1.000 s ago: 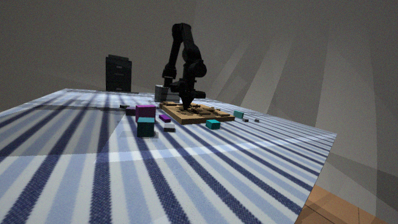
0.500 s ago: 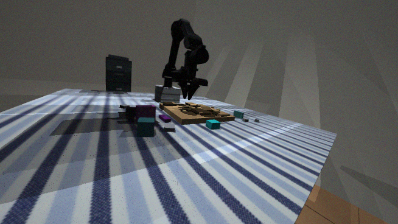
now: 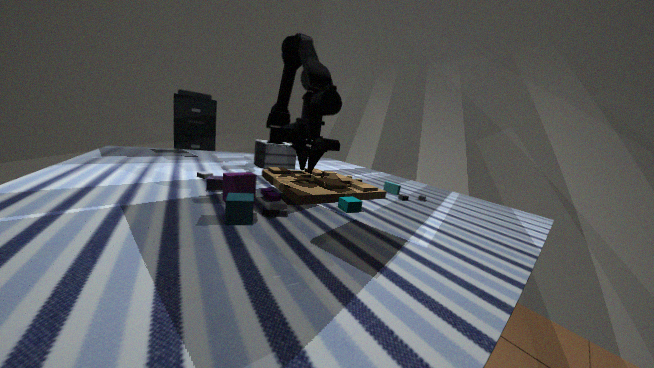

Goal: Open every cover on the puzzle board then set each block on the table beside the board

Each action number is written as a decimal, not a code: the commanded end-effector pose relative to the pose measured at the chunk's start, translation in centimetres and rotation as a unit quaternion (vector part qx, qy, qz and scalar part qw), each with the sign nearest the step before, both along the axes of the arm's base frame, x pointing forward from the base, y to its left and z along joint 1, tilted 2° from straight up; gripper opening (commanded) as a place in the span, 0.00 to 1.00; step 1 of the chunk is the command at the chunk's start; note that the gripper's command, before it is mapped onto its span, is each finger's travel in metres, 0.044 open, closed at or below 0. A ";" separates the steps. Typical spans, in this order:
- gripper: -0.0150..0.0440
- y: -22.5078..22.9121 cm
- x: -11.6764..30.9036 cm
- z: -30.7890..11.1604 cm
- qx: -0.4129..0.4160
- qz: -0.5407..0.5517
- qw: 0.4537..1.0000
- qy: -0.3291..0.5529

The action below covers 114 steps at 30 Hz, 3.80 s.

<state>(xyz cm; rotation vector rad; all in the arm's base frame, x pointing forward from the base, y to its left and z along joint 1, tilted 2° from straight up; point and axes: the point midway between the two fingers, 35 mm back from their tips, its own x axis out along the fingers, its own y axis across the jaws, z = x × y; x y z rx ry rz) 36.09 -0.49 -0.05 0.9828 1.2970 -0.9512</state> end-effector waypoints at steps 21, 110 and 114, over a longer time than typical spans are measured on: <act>0.50 -0.1 0.1 -0.5 -0.002 0.002 1.000 -0.002; 0.39 0.0 0.1 -0.1 -0.002 0.002 1.000 -0.002; 0.39 0.0 0.0 0.4 -0.002 0.002 1.000 -0.002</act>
